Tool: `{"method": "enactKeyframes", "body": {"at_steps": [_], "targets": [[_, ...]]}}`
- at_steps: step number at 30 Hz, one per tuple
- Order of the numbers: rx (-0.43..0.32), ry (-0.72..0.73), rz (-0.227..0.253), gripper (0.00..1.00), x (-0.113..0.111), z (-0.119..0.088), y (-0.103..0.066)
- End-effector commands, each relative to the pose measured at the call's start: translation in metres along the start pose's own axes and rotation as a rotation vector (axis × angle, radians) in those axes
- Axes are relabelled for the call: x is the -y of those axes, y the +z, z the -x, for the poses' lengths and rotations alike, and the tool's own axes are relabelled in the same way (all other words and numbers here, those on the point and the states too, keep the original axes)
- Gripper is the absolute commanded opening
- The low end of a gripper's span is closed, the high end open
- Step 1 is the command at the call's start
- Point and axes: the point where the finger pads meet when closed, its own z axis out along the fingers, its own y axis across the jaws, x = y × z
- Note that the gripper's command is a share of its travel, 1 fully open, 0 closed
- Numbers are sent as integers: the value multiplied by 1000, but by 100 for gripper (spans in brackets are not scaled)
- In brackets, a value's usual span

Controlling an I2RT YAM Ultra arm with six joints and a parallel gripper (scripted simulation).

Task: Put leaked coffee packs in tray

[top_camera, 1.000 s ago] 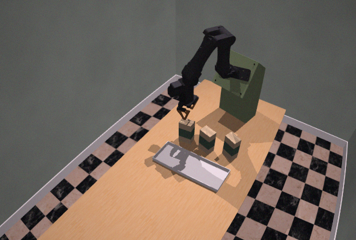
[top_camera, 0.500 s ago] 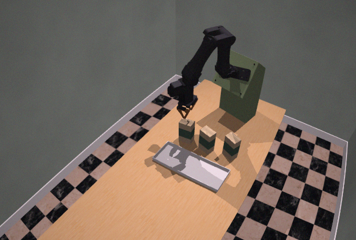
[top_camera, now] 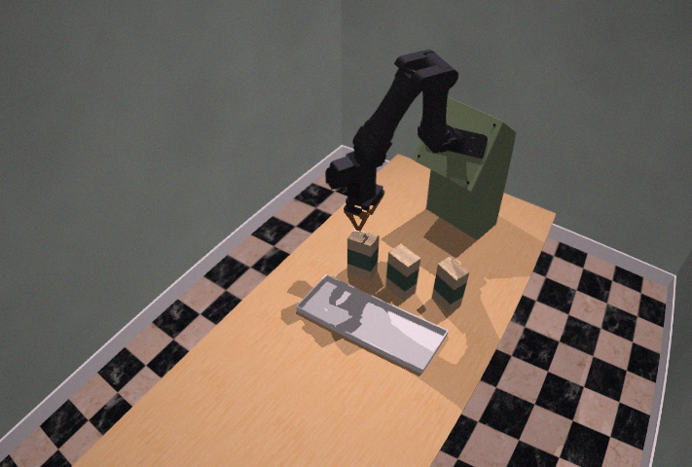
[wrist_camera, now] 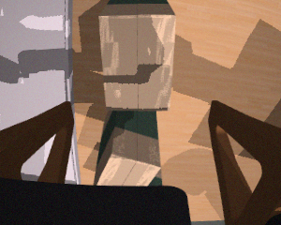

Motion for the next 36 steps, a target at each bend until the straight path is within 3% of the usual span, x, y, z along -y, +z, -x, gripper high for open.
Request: {"method": "enactKeyframes", "body": {"at_steps": [1,3,6,14,21,36], "targets": [[24,-4,22,79,-6,3,-4],[24,-4,22,79,-6,3,-4],[-6,9,-15,79,6,-3,10],[-6,8,-15,79,5,-5,42],[27,1,31,79,-10,4,35],[23,3,23,79,-8,4,37]]}}
